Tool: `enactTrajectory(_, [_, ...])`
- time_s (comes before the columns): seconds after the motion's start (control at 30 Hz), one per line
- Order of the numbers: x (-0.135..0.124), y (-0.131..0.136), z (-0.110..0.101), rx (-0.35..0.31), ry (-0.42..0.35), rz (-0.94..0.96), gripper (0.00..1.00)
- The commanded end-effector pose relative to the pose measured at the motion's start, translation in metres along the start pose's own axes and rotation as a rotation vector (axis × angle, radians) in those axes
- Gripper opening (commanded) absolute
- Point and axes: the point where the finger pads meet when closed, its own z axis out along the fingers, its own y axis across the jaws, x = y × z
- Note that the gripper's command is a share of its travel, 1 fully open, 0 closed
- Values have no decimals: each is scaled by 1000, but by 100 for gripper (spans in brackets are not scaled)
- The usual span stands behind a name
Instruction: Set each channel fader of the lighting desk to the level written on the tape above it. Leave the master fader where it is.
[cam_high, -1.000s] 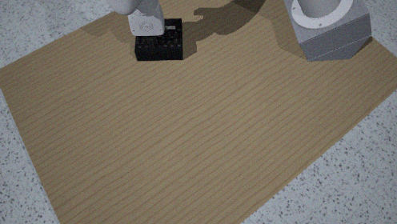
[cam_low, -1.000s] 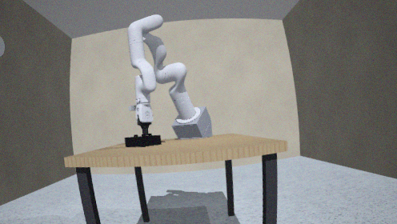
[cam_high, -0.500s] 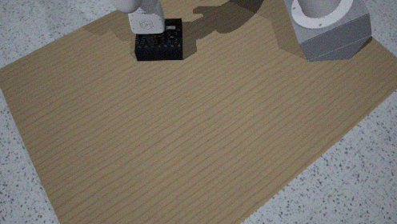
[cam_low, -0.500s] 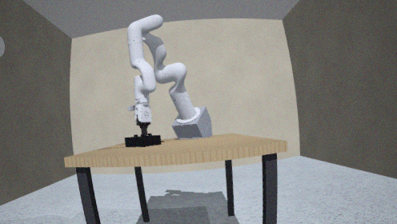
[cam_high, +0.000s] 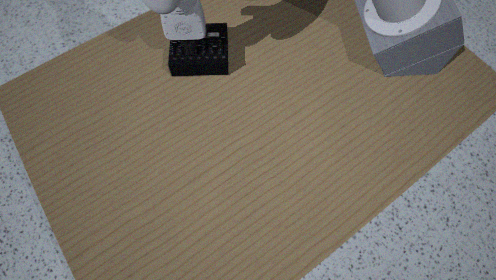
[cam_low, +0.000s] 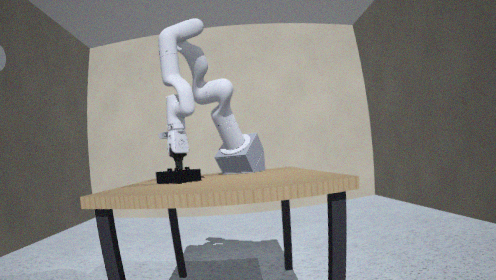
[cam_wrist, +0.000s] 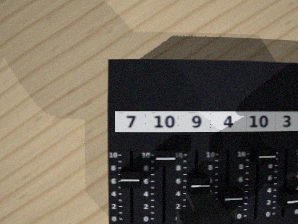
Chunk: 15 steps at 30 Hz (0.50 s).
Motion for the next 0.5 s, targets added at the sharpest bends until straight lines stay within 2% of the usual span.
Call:
enactTrajectory(0.0, [3, -1, 0, 2, -4, 0, 0])
enactTrajectory(0.47, [8, -1, 0, 2, -4, 0, 0])
